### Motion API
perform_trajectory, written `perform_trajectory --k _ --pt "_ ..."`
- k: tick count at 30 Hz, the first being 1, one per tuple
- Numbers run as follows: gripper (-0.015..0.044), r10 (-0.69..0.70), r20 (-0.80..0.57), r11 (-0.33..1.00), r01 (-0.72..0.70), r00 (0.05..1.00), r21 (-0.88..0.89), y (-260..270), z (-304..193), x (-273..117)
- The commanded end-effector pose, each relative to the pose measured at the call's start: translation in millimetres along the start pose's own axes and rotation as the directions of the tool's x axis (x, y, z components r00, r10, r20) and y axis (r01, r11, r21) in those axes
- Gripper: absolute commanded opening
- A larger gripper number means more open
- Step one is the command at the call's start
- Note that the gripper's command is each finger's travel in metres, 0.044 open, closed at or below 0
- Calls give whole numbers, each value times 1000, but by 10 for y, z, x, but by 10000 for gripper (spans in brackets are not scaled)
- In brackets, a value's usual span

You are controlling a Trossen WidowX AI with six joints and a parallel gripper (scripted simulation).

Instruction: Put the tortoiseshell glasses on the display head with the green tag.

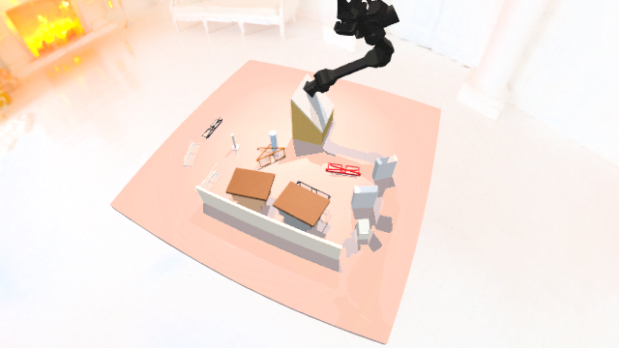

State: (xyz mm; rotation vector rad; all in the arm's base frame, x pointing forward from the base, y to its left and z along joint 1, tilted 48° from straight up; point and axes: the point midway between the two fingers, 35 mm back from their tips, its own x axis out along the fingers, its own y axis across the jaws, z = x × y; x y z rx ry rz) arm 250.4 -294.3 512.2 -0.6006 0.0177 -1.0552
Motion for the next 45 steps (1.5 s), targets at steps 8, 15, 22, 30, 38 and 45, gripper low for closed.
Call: perform_trajectory --k 8,15,22,30,38,45 --pt "200 414 -203 908 -387 887 161 1462 -971 250" --pt "200 638 -324 769 -558 699 312 2371 -1617 90" --pt "200 801 -420 597 -627 427 500 3198 -2276 -334" --pt "200 882 -468 415 -551 48 724 3950 -2972 -1120" --pt "200 843 -423 328 -305 -332 894 4421 -3580 -2141" --pt "200 700 -287 381 3 -654 924 4562 -3935 -3194"
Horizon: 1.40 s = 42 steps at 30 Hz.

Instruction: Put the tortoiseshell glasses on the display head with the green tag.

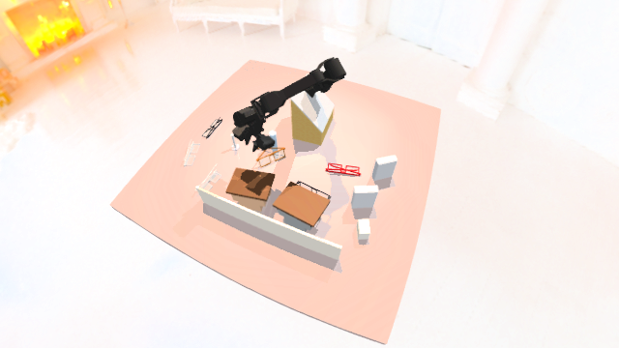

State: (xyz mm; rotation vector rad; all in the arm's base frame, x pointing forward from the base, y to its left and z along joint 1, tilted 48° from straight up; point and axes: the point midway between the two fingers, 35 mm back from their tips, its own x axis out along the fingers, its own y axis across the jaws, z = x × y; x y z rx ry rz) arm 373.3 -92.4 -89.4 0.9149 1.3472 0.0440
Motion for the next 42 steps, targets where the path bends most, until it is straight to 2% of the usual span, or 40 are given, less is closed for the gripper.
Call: perform_trajectory --k 1,3,9,12,23,42 --pt "200 89 -227 977 -41 970 207 -62 -586 442" --pt "200 118 -284 962 -39 952 270 -72 -747 540" --pt "200 122 -292 960 -38 949 279 -34 -805 537" --pt "121 122 -292 960 -38 949 279 -34 -805 537" --pt "120 122 -292 960 -38 949 279 -30 -808 553" --pt "120 122 -291 959 -37 949 279 42 -883 843"
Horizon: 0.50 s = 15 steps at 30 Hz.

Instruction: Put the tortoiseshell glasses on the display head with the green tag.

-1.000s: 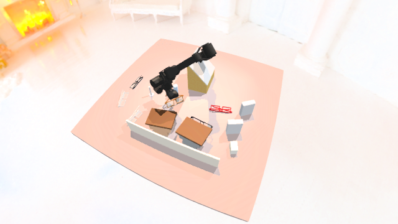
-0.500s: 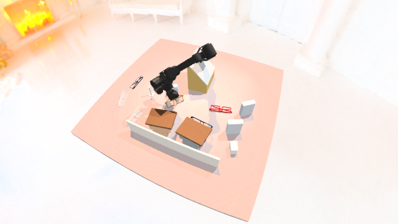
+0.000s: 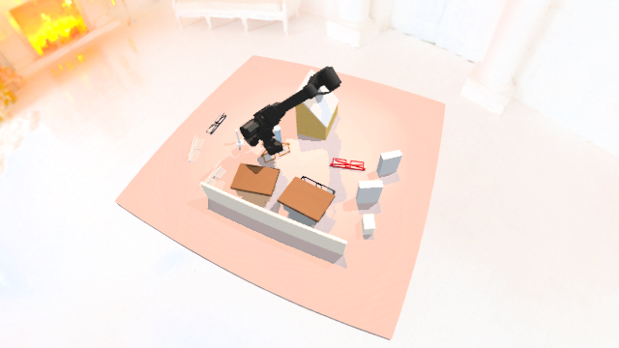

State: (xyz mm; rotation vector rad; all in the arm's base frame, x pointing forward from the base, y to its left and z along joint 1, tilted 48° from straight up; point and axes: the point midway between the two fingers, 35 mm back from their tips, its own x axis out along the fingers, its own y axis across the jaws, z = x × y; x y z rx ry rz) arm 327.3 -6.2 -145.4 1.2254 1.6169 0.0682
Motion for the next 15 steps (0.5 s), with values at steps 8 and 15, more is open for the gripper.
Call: perform_trajectory --k 8,15 --pt "120 -1 -13 1000 1 1000 9 4 -53 217" --pt "120 1 -15 1000 -1 1000 9 17 -68 330"
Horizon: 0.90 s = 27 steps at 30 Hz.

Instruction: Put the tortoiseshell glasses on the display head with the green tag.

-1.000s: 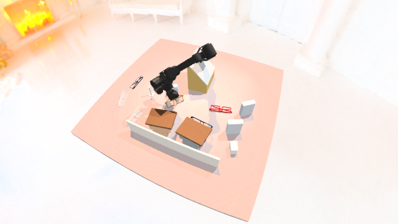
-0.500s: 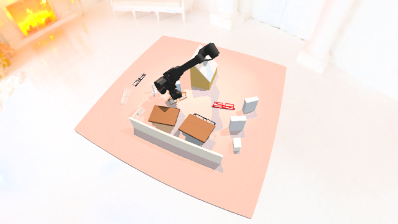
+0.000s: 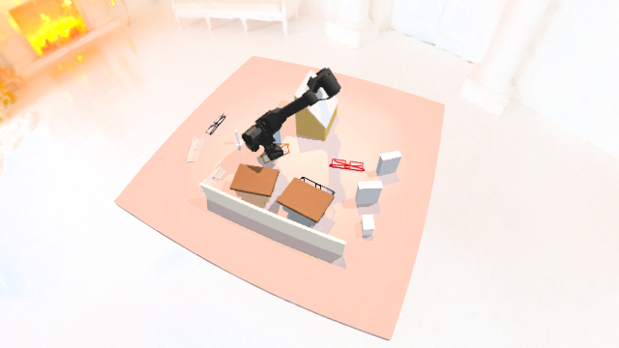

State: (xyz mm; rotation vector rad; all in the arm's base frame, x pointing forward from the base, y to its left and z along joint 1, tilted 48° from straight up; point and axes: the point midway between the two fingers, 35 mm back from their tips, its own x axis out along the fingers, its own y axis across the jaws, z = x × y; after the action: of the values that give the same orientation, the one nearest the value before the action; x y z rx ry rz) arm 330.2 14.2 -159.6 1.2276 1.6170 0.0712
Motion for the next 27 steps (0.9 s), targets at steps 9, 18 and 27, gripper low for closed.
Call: perform_trajectory --k 9,18,27 --pt "120 -1 -13 1000 1 1000 9 -12 -56 123" --pt "120 -1 -13 1000 1 1000 9 -71 -57 122" --pt "73 -1 -9 1000 1 1000 9 -41 -36 114"
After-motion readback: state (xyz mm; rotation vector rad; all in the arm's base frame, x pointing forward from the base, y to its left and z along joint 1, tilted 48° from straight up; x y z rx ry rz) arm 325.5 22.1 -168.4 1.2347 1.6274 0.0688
